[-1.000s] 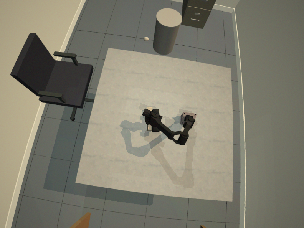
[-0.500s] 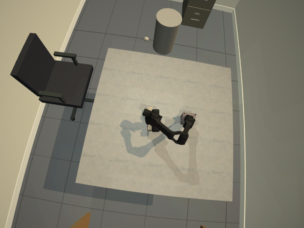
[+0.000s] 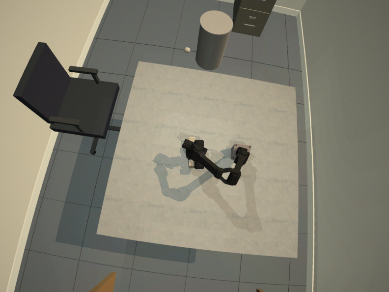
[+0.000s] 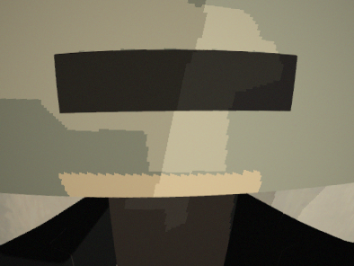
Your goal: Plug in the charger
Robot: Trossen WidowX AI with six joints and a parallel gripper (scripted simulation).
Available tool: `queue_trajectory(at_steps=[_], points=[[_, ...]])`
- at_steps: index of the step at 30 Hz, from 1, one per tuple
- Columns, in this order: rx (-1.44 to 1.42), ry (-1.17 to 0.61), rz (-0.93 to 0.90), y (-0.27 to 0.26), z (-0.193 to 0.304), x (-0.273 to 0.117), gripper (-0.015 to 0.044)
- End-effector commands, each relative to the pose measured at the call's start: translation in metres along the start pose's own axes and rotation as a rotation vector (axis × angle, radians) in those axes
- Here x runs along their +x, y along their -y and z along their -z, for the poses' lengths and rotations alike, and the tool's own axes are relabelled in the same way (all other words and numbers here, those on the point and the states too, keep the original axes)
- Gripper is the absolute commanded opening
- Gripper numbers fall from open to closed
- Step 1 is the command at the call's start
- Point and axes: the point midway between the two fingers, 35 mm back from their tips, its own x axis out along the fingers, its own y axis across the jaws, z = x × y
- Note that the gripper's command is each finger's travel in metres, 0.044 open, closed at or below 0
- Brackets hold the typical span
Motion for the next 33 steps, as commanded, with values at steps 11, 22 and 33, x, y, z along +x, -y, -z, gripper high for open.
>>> queue_trajectory(at_steps=[11, 22, 33], points=[[0.0, -0.001, 0.0, 0.0001, 0.0, 0.0002, 0.0], [0.0, -0.001, 0.0, 0.0001, 0.0, 0.0002, 0.0053], [0.0, -0.001, 0.0, 0.0001, 0.0, 0.0002, 0.0341]])
